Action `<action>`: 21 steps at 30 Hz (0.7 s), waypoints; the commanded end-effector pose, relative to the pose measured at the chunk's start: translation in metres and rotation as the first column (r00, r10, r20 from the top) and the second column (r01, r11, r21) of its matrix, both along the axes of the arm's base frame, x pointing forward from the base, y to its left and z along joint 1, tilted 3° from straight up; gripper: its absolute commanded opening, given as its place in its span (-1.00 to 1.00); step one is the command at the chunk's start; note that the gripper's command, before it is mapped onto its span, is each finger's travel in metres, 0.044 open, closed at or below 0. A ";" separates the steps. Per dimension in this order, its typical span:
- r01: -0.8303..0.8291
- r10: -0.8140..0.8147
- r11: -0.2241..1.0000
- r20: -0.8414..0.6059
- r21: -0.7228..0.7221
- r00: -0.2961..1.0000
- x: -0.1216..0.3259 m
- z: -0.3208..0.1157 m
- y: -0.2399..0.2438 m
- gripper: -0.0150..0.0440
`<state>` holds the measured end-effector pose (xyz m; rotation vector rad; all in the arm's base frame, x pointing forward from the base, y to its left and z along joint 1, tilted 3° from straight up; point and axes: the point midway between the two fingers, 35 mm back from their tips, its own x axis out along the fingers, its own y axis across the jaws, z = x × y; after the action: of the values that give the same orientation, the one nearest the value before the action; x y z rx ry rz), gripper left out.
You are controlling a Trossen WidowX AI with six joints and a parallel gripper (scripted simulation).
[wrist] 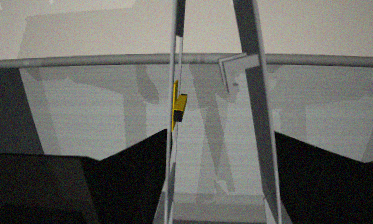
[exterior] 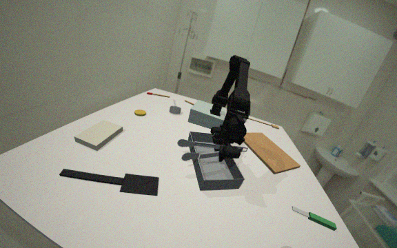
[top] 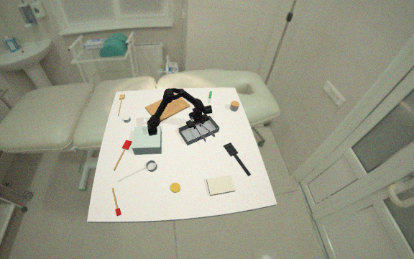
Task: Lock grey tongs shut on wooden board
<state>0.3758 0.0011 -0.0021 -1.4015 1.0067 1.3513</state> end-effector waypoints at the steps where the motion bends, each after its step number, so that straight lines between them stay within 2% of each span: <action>1: 0.000 0.000 1.000 0.002 0.000 1.000 0.001 0.001 0.000 0.30; 21: 0.000 0.000 1.000 0.002 0.000 1.000 0.001 0.001 0.000 -0.15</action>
<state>0.3758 0.0011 -0.0021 -1.4015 1.0067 1.3513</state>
